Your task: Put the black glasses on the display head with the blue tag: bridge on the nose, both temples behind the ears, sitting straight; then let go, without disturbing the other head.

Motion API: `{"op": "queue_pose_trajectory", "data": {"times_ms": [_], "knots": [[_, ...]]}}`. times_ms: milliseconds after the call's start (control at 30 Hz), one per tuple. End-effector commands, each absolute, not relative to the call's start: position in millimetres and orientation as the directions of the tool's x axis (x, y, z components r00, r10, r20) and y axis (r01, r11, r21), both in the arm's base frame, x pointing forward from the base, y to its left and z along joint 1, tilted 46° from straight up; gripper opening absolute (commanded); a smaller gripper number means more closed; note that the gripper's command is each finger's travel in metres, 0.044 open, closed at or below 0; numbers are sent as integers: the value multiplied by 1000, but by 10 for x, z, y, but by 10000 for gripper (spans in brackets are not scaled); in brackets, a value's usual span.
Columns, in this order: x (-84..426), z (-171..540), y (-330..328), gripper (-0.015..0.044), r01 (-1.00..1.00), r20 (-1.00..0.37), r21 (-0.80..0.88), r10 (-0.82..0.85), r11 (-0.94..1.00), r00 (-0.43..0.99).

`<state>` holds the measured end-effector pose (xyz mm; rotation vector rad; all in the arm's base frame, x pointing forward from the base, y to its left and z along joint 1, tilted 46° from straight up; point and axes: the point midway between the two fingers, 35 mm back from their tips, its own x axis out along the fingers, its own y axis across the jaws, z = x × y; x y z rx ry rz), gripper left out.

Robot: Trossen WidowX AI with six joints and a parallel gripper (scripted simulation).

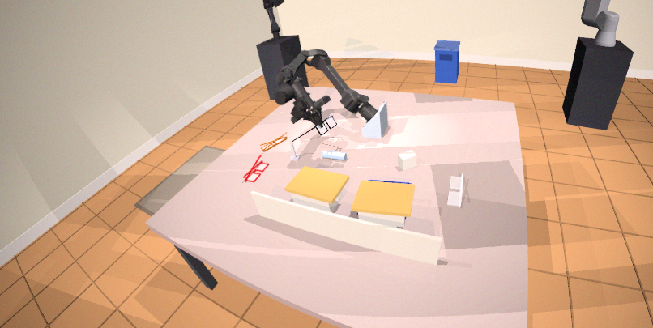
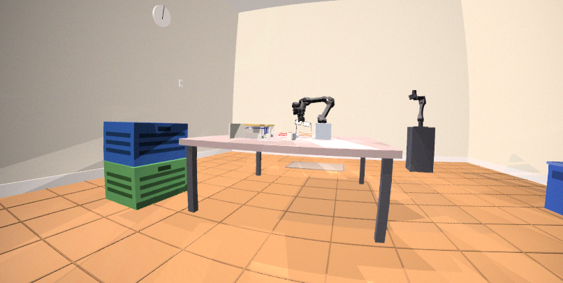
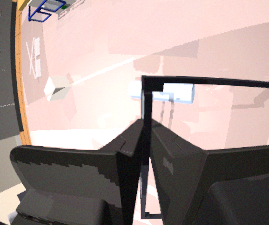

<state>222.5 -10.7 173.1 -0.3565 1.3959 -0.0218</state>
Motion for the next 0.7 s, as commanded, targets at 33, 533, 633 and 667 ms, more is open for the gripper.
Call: {"op": "queue_pose_trajectory", "data": {"times_ms": [33,533,633,667], "knots": [[2146,1777,-152,0,-299,-959,-249,-190,921,212],[1895,1983,-264,0,-599,-932,-309,-109,738,346],[1844,2020,-278,0,-647,-922,-336,-98,685,375],[1827,2033,-281,0,-661,-918,-346,-95,666,385]]}}
